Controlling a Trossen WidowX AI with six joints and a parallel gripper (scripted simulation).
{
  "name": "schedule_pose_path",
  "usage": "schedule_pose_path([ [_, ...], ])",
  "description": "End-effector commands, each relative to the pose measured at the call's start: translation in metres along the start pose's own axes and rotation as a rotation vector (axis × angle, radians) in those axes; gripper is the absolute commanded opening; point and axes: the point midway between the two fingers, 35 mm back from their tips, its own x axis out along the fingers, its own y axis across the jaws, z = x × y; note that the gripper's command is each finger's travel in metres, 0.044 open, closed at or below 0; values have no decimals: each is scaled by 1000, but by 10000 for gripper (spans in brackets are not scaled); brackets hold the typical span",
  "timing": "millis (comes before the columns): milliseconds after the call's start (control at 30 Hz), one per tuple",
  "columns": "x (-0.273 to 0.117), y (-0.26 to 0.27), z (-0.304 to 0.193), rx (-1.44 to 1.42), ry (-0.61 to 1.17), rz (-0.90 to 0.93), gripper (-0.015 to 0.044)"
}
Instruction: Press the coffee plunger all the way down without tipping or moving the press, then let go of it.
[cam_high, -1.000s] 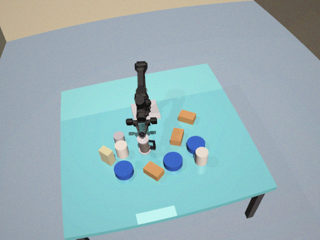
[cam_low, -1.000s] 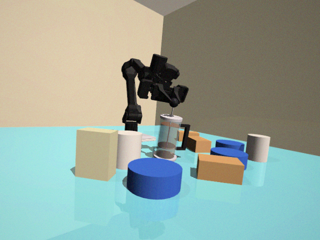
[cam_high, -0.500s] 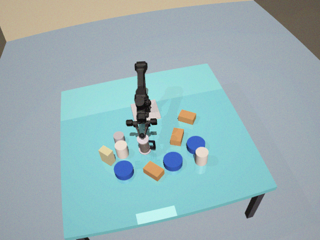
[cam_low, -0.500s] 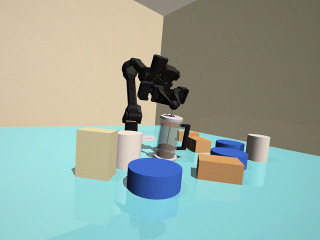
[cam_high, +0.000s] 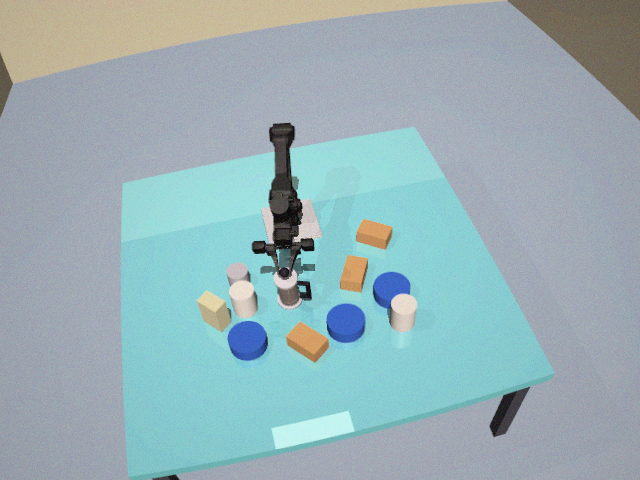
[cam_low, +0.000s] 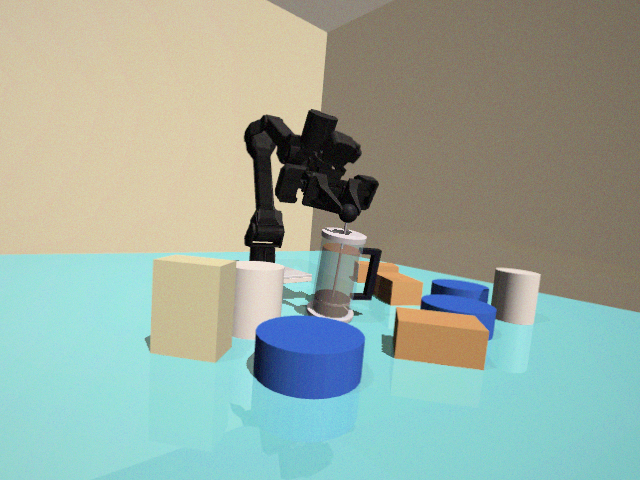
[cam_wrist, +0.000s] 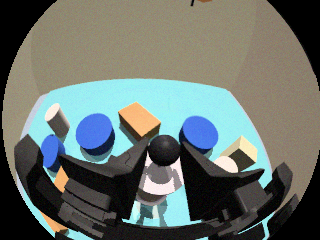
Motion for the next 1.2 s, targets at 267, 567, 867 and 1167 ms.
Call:
schedule_pose_path([
  [267, 4, 0, -5, 2, 26, 1, 124],
  [567, 5, 0, -5, 2, 25, 1, 124],
  [867, 3, 0, -1, 0, 11, 0, 124],
  [1167, 3, 0, -1, 0, 11, 0, 281],
])
